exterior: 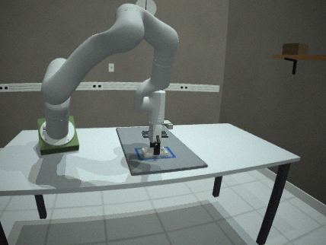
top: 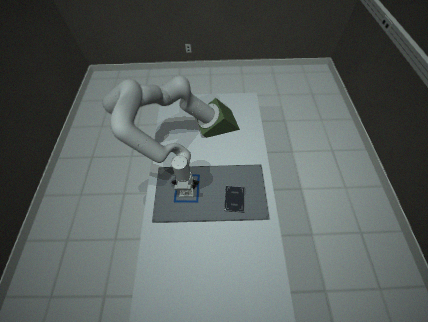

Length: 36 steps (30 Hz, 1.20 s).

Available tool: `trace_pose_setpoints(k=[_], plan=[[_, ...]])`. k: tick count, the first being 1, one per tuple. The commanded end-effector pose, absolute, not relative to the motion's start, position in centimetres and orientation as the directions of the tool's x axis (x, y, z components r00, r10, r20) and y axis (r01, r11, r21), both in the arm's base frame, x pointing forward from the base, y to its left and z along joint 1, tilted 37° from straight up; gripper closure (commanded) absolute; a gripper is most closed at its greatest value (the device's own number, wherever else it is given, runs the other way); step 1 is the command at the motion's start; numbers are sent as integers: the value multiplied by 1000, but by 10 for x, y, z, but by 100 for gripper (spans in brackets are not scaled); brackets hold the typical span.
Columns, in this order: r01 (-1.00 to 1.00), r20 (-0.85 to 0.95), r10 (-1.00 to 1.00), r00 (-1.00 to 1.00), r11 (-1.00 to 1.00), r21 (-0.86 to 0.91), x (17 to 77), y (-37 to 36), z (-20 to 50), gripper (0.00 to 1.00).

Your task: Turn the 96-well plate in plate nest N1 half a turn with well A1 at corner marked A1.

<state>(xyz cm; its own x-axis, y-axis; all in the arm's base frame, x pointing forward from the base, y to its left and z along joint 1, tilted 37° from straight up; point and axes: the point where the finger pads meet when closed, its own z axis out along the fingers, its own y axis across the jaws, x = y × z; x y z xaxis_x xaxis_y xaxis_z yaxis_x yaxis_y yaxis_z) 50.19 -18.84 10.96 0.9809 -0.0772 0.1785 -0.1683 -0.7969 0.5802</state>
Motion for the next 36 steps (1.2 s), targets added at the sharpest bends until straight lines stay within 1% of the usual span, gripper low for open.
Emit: trace_pose_setpoints(k=[1,36], plan=[[-169,180,-77,981,-797,580,503,-188,110,100],[-169,180,-77,981,-797,580,502,-182,119,100]])
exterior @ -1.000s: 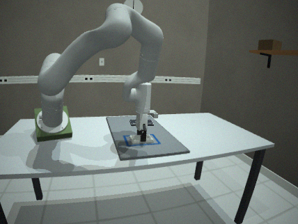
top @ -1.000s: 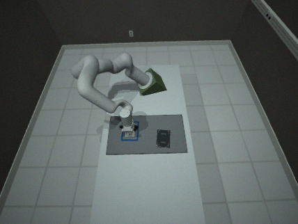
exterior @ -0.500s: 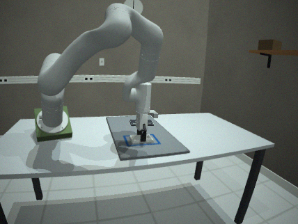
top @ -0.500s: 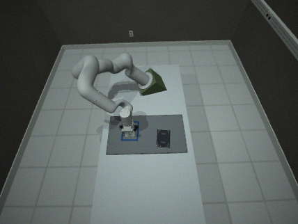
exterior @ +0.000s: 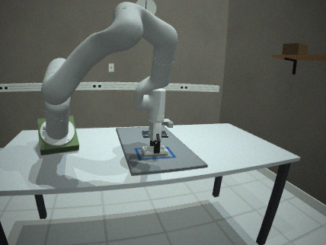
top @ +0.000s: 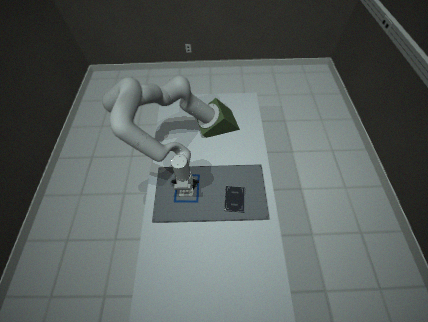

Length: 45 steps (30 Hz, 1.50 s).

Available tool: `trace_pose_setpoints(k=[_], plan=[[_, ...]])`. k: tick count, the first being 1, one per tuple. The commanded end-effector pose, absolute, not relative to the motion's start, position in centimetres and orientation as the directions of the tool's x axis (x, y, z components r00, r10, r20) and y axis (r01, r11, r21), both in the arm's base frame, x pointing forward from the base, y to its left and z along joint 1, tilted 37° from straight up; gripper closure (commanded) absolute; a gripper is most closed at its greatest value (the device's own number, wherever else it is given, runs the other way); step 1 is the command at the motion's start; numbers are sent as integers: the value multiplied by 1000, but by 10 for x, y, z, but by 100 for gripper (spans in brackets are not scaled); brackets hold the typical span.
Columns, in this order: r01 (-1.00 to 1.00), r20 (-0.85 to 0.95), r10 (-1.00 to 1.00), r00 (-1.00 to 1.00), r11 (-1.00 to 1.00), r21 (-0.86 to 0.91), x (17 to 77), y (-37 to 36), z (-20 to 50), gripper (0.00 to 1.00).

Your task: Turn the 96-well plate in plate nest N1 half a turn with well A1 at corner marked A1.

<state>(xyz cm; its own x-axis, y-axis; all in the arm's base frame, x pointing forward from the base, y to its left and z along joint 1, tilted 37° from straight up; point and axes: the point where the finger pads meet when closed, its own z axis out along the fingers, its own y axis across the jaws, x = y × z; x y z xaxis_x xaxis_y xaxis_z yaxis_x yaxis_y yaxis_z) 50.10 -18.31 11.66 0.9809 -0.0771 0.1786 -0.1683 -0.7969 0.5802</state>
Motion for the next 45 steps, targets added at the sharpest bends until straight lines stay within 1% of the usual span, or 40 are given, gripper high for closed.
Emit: trace_pose_setpoints(k=[1,22,45], plan=[[-169,180,-77,981,-797,580,502,-181,119,100],[-169,180,-77,981,-797,580,501,-176,126,100],[-169,180,-77,981,-797,580,498,-157,151,100]])
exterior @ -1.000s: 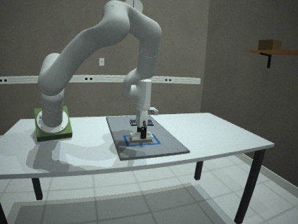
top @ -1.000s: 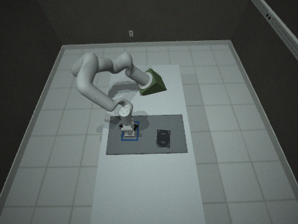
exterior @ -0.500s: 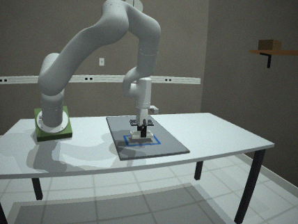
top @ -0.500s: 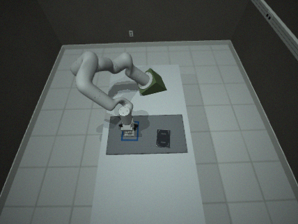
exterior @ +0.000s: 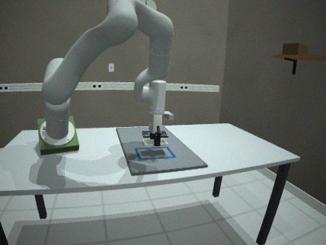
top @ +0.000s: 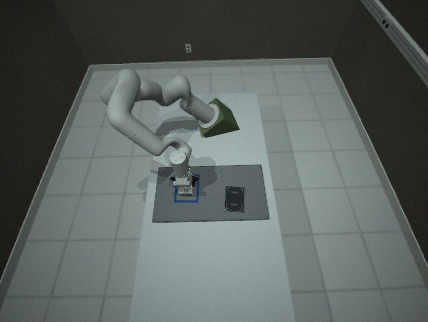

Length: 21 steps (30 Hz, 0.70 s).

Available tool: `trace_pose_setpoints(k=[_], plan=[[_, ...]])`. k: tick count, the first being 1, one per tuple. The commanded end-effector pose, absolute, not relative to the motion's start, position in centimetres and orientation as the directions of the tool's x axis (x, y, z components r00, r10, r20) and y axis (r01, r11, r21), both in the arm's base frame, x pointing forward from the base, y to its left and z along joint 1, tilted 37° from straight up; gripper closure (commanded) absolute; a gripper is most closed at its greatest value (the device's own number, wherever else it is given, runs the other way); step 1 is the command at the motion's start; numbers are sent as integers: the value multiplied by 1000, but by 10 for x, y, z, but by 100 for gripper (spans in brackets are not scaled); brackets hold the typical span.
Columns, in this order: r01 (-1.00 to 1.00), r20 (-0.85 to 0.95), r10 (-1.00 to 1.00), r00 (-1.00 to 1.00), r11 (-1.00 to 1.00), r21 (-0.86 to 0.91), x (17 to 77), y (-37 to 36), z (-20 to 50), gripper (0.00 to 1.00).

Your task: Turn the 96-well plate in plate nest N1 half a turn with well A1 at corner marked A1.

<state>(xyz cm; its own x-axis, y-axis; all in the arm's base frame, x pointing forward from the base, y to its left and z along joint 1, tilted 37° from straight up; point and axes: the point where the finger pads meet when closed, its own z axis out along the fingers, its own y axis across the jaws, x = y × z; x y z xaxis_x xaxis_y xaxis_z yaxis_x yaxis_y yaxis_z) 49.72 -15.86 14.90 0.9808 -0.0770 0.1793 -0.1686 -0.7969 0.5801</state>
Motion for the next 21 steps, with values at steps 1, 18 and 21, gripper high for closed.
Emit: trace_pose_setpoints(k=[1,18,21], plan=[[-169,180,-77,981,-797,580,497,-156,153,100],[-169,180,-77,981,-797,580,495,-141,173,100],[-169,180,-77,981,-797,580,495,-140,174,100]])
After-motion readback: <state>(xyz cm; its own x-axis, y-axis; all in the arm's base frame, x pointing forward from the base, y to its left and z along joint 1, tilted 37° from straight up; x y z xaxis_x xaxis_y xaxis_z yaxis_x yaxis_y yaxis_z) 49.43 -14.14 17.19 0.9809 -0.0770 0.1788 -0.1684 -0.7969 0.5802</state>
